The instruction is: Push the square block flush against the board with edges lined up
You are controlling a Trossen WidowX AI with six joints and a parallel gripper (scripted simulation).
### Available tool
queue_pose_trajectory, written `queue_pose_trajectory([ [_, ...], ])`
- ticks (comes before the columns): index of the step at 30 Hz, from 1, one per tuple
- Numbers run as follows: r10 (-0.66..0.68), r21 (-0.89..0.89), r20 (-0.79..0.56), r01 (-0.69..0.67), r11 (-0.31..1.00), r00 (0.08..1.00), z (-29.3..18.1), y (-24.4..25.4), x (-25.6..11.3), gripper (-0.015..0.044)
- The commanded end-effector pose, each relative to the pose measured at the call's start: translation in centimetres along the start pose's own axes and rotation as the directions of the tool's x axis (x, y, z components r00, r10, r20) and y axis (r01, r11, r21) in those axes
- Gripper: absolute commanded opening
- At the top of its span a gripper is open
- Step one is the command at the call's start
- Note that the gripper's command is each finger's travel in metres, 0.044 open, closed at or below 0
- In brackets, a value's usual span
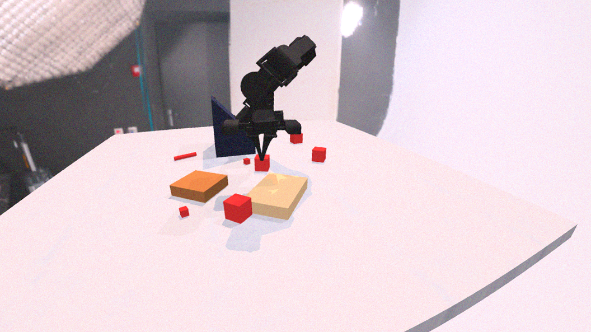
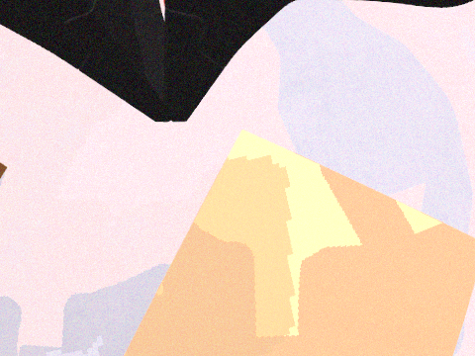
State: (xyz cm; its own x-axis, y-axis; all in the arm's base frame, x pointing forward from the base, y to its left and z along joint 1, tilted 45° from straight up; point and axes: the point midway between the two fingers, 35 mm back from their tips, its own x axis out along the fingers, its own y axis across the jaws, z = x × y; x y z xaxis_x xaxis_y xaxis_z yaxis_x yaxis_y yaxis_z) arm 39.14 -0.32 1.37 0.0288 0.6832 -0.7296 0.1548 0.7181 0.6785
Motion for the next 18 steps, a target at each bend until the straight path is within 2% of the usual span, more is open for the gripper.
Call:
queue_pose_trajectory([
  [1,-0.012,-0.147,0.001,0.012,0.989,1.000,0.6,-3.2,-0.2,0.0000],
  [9,-0.017,-0.403,-0.001,0.015,0.915,1.000,0.9,-9.0,-0.2,0.0000],
  [18,-0.011,-0.657,-0.005,0.005,0.754,1.000,0.2,-15.5,0.0,0.0000],
])
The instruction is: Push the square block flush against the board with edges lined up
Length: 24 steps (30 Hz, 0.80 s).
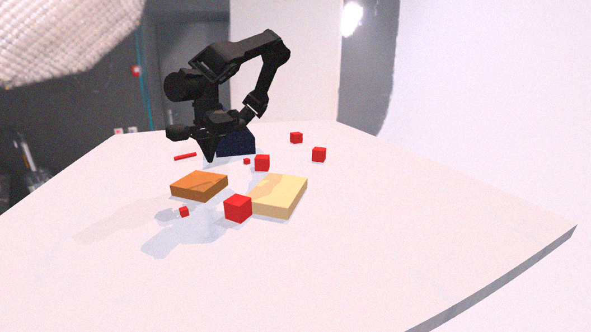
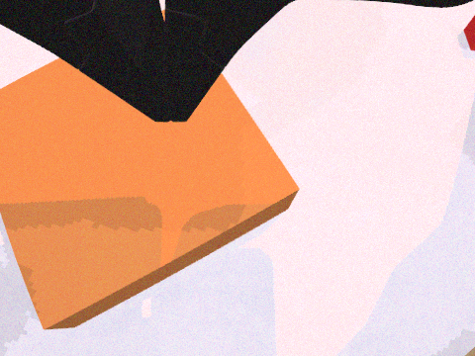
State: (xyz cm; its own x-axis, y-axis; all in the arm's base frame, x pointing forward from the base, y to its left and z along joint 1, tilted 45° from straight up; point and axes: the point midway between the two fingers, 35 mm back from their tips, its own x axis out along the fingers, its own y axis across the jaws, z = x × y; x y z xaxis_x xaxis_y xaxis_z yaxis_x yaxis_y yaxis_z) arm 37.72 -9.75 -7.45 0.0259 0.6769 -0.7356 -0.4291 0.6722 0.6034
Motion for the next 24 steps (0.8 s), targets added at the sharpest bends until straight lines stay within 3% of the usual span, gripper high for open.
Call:
queue_pose_trajectory([
  [1,0.002,-0.151,-0.004,-0.003,0.989,1.000,-2.3,-2.4,0.1,0.0000],
  [12,0.024,-0.482,0.005,-0.019,0.876,1.000,-8.0,-6.9,1.1,0.0000],
  [21,0.025,-0.487,0.005,-0.019,0.873,1.000,-8.1,-7.0,1.4,0.0000],
  [24,0.024,-0.487,0.004,-0.019,0.873,1.000,-8.1,-7.0,4.6,0.0000],
])
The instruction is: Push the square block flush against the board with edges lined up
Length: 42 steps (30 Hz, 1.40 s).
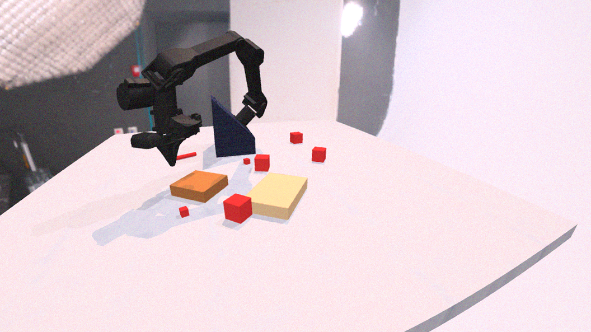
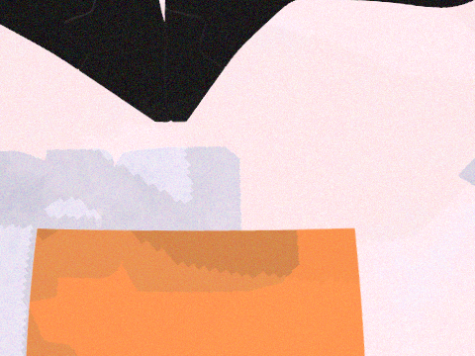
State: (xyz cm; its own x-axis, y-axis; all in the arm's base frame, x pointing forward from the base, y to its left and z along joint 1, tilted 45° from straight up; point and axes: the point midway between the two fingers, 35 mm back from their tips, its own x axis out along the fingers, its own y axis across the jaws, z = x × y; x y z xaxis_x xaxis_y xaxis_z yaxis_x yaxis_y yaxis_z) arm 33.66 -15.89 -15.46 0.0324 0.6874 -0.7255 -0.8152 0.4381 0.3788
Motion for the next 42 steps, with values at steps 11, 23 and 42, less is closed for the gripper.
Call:
queue_pose_trajectory([
  [11,0.017,0.000,0.003,-0.017,1.000,1.000,0.2,0.4,5.0,0.0000],
  [23,0.015,0.001,0.002,-0.015,1.000,1.000,1.3,0.2,5.0,0.0000],
  [42,0.014,0.001,0.001,-0.014,1.000,1.000,3.2,0.1,4.9,0.0000],
])
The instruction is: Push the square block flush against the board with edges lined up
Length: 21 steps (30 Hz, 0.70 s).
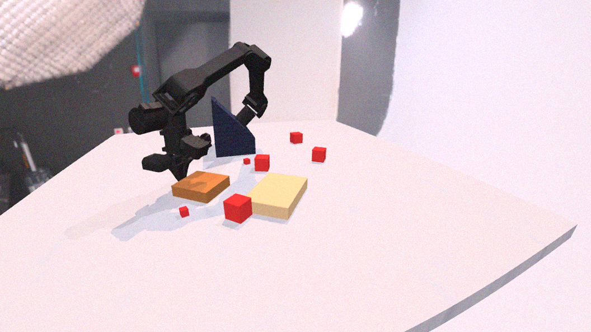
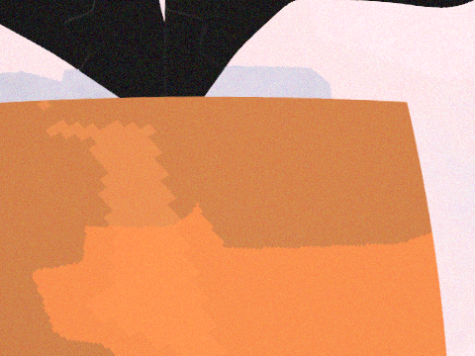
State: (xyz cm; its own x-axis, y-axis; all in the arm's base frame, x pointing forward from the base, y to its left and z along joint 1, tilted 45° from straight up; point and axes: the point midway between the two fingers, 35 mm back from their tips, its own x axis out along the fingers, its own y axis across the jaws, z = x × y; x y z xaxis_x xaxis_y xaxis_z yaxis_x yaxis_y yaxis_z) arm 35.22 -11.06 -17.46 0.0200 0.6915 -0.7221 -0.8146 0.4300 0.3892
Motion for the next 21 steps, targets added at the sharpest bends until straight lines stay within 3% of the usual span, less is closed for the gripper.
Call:
queue_pose_trajectory([
  [1,0.001,0.000,0.004,-0.001,1.000,1.000,0.7,0.0,0.1,0.0000],
  [21,0.001,0.000,0.005,-0.001,1.000,1.000,2.7,-0.1,0.1,0.0000],
])
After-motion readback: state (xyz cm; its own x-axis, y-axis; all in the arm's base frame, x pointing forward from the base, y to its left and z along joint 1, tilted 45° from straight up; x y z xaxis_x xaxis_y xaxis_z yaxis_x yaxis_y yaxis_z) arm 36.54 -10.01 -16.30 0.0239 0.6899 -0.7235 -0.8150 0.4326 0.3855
